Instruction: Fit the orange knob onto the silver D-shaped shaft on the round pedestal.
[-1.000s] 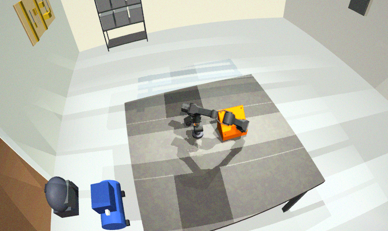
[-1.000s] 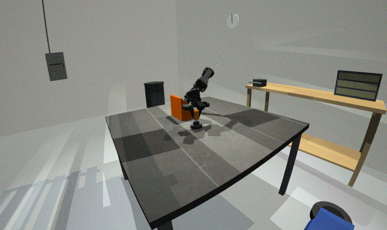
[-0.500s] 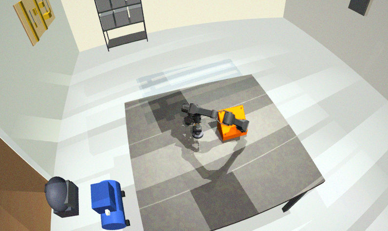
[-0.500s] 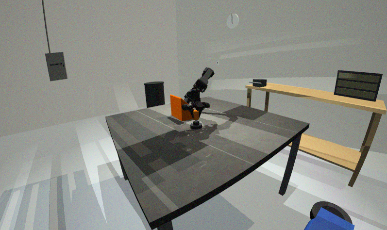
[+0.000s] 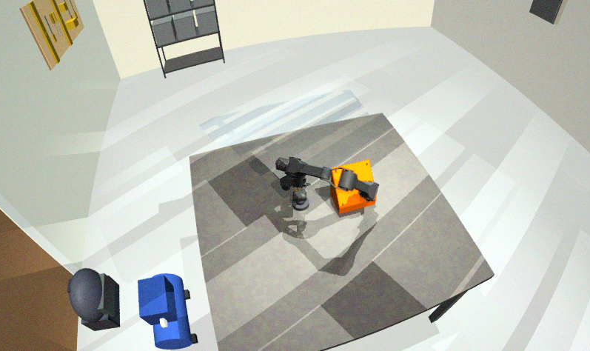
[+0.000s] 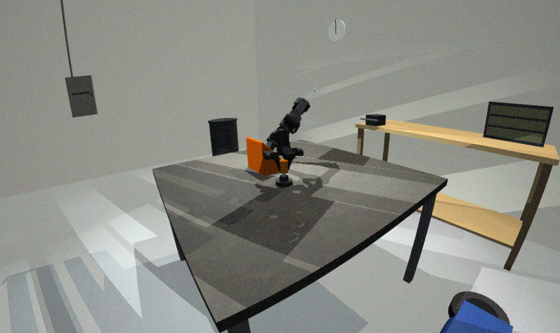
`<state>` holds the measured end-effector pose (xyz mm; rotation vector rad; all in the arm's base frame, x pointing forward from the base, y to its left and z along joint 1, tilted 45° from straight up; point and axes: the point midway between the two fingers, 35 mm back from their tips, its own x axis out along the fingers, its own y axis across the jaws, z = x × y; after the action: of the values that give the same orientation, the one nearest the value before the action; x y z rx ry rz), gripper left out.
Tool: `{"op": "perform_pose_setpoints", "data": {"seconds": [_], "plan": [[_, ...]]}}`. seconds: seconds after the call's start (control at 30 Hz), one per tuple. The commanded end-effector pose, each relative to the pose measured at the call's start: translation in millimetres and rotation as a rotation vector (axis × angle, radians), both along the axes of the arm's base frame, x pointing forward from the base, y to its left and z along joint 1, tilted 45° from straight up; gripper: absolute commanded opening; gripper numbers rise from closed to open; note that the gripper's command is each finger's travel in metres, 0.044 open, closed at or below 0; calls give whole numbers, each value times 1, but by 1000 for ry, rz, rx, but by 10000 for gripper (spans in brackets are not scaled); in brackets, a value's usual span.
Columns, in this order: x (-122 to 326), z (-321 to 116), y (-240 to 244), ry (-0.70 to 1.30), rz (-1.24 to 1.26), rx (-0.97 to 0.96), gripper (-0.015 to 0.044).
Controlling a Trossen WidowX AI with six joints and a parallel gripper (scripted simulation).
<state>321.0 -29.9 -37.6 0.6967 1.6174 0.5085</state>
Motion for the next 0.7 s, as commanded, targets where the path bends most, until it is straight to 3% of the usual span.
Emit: {"op": "perform_pose_setpoints", "data": {"seconds": [0.0,0.23,0.67], "plan": [[1,2,-2,3,-10,-1,0],[1,1,-2,142,-154,-16,0],[1,-1,1,142,-154,-16,0]]}}
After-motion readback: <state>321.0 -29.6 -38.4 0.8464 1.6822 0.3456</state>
